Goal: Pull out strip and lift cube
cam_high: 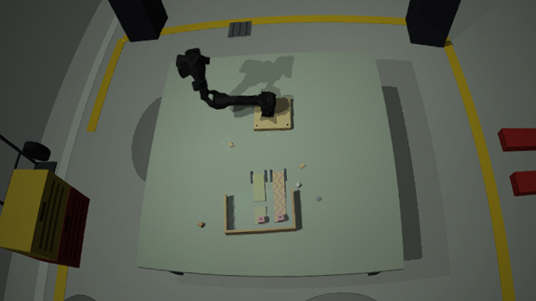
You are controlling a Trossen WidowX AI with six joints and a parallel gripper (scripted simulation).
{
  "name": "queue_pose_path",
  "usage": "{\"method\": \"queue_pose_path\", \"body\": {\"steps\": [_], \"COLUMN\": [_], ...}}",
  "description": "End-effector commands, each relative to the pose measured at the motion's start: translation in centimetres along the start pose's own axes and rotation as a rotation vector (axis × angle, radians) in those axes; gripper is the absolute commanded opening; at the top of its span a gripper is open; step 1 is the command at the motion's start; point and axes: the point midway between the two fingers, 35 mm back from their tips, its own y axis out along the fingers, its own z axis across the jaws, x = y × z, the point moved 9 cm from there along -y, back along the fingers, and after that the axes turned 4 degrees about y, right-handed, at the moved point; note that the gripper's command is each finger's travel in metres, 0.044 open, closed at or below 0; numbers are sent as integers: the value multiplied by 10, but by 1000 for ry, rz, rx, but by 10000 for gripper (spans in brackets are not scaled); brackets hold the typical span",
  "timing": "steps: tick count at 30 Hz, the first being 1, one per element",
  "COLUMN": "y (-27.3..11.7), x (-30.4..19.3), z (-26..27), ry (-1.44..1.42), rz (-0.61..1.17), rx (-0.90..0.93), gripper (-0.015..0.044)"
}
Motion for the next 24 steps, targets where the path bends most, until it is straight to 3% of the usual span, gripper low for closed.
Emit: {"method": "queue_pose_path", "body": {"steps": [1, 13, 24], "y": [-1, -5, 53], "x": [-2, -160, -269], "z": [2, 35, -48], "ry": [-11, -651, -1215], "rz": [-1, 1, 138], "rx": [3, 57, -160], "gripper": [400, 400, 400]}}
